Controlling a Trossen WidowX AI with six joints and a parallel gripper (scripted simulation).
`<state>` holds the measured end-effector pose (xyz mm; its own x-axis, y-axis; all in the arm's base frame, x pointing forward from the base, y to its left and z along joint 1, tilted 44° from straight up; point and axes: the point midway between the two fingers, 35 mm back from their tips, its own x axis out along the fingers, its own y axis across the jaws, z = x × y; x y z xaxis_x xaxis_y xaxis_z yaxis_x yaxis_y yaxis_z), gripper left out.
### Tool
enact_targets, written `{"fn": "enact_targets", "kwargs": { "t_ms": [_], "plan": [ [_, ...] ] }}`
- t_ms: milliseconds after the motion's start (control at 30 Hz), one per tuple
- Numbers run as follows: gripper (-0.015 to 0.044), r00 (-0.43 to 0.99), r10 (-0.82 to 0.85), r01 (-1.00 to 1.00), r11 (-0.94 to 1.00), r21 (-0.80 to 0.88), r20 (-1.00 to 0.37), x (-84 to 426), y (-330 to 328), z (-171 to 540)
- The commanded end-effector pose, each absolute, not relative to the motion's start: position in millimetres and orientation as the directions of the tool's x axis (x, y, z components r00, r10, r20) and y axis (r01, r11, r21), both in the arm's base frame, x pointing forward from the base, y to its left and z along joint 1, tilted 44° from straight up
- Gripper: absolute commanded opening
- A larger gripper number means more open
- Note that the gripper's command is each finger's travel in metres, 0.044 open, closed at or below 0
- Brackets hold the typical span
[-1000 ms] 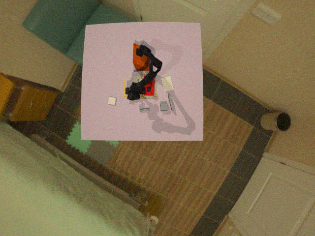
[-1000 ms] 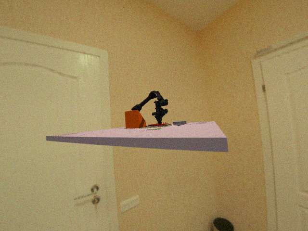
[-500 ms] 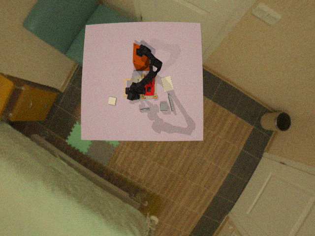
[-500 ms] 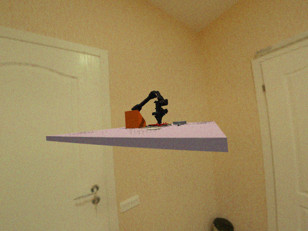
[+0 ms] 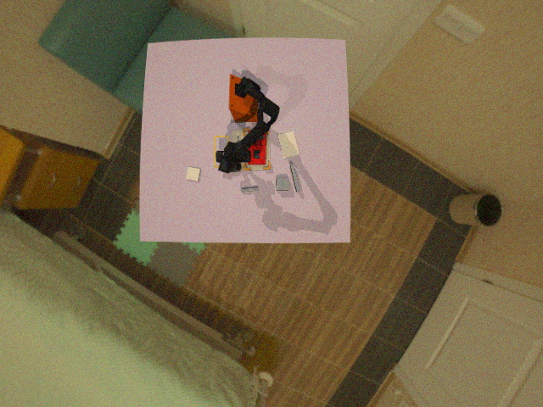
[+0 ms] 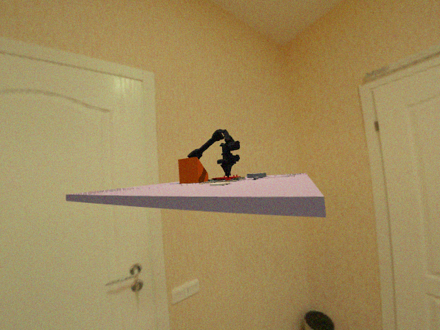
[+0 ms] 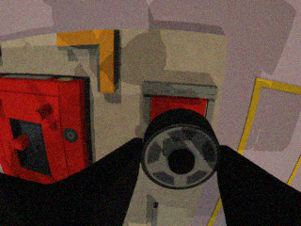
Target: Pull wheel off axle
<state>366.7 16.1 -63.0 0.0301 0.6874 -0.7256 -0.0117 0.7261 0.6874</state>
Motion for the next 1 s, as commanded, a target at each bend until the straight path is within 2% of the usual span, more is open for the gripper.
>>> {"fn": "enact_targets", "kwargs": {
  "t_ms": [0,967],
  "plan": [
    [0.0,0.035,0.685,-0.013,0.729,0.685,-0.728,367.4,12.4,-60.0],
    [0.0,0.036,0.685,-0.011,0.728,0.685,-0.728,367.1,5.6,-53.1]
  ]
}}
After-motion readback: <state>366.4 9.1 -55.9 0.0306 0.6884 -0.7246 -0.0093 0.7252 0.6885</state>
